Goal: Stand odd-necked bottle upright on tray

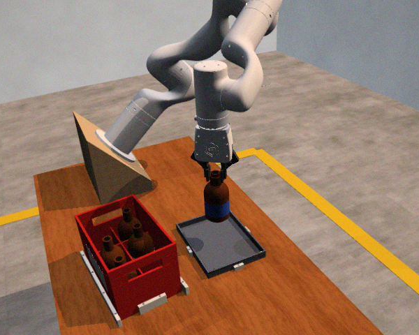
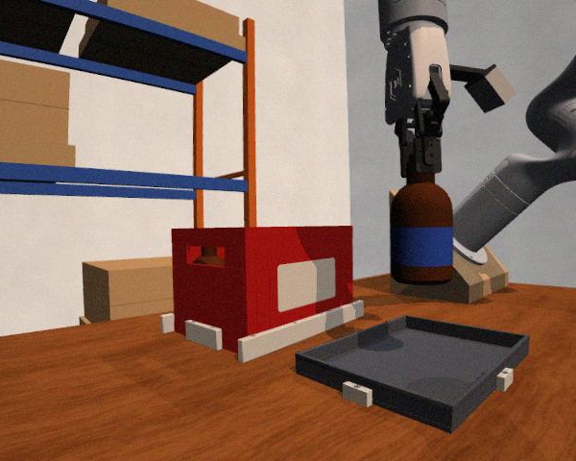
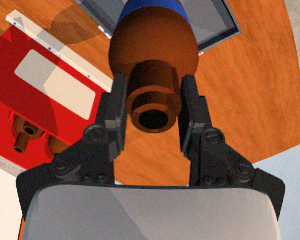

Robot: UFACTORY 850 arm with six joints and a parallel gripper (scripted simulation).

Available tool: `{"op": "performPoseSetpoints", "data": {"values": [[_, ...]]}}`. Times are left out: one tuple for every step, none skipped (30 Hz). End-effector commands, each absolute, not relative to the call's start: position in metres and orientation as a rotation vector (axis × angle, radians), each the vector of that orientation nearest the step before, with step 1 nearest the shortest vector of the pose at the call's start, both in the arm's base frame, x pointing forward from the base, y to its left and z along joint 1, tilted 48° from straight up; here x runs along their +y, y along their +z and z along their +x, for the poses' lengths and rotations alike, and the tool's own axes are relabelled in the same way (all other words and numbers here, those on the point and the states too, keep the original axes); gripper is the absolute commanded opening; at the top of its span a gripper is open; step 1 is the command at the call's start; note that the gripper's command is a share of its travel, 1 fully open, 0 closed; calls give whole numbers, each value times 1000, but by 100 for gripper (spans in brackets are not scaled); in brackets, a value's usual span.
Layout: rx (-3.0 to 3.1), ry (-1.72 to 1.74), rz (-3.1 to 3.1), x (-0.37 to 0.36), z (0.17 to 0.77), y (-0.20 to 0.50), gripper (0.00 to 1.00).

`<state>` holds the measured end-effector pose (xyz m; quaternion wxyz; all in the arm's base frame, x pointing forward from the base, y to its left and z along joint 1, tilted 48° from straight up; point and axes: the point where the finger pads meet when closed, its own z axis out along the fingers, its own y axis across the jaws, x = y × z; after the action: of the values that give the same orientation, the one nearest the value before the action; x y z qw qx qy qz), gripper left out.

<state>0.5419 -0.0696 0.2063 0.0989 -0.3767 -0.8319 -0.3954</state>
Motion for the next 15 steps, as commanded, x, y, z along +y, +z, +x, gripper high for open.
{"op": "performPoseSetpoints", "data": {"values": [[-2462,-1171,-1115,-60,545,197,0],[-2462,-1171,-1115,-58,545,195,0],[-2462,-1171,-1115,-55,545,193,0],[-2462,-1171,-1115,-53,546,191,0],[-2462,-1171,-1115,-51,546,190,0],[-2462,-1171,-1115,-51,546,190,0],[-2462,-1171,-1115,-51,546,190,0],[-2462,-1171,-1115,-49,547,188,0],[-2462,-1171,-1115,-47,547,186,0],[-2462,-1171,-1115,-45,547,184,0],[-2462,-1171,-1115,-43,548,182,0],[-2462,-1171,-1115,-41,548,181,0],[-2462,-1171,-1115,-40,548,179,0],[-2462,-1171,-1115,-38,549,177,0],[-2462,-1171,-1115,-36,549,176,0]]}}
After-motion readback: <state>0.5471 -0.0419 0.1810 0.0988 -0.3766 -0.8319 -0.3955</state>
